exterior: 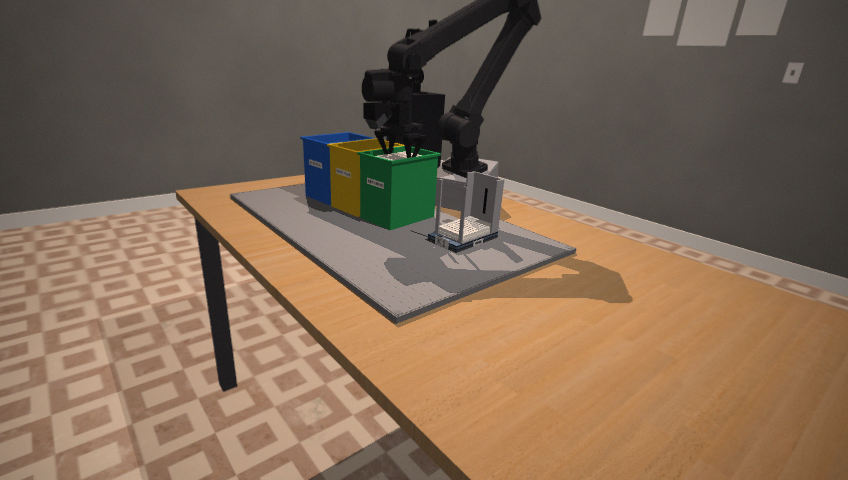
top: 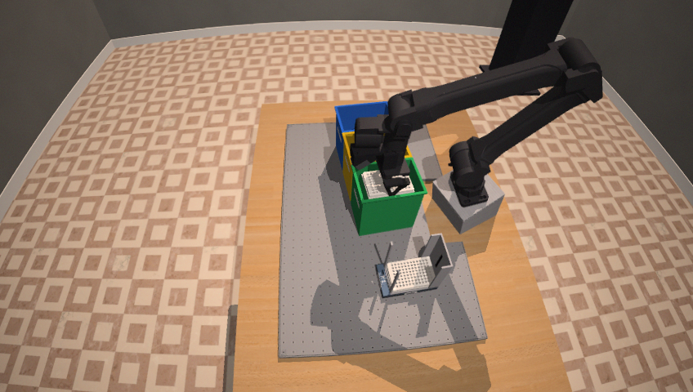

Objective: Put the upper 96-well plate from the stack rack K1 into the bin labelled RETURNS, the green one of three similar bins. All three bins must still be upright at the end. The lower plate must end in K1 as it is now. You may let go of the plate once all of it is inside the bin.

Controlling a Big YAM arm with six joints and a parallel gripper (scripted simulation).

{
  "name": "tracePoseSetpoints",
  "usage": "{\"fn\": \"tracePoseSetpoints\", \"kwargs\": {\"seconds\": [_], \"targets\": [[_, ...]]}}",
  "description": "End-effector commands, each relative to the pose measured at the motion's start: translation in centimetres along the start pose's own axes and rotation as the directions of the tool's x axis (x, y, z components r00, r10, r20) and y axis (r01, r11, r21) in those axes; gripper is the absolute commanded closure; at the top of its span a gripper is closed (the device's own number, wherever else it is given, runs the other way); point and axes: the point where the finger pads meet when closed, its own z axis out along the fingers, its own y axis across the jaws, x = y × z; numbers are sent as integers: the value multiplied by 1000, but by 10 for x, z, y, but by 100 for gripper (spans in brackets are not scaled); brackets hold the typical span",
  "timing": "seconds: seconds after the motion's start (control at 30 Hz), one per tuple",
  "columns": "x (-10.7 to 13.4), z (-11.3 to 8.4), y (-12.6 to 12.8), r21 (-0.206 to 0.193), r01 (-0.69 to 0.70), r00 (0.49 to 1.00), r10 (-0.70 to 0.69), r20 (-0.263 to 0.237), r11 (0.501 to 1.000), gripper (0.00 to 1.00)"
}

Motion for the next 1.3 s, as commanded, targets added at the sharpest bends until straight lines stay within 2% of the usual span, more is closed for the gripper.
{"fn": "tracePoseSetpoints", "kwargs": {"seconds": [0.0,0.03,0.7,0.73,1.2,1.23,1.27], "targets": [[-11,-9,-1,7,2,1000,-2,29,1000,100],[-11,-9,-1,7,2,1000,-2,29,1000,1],[-11,-9,-1,7,2,1000,-2,29,1000,1],[-11,-9,-1,7,2,1000,-2,29,1000,18],[-11,-9,-1,7,2,1000,-2,29,1000,18],[-9,-13,0,8,-2,1000,2,28,1000,18],[-20,-25,-1,14,0,998,-1,56,1000,18]]}}
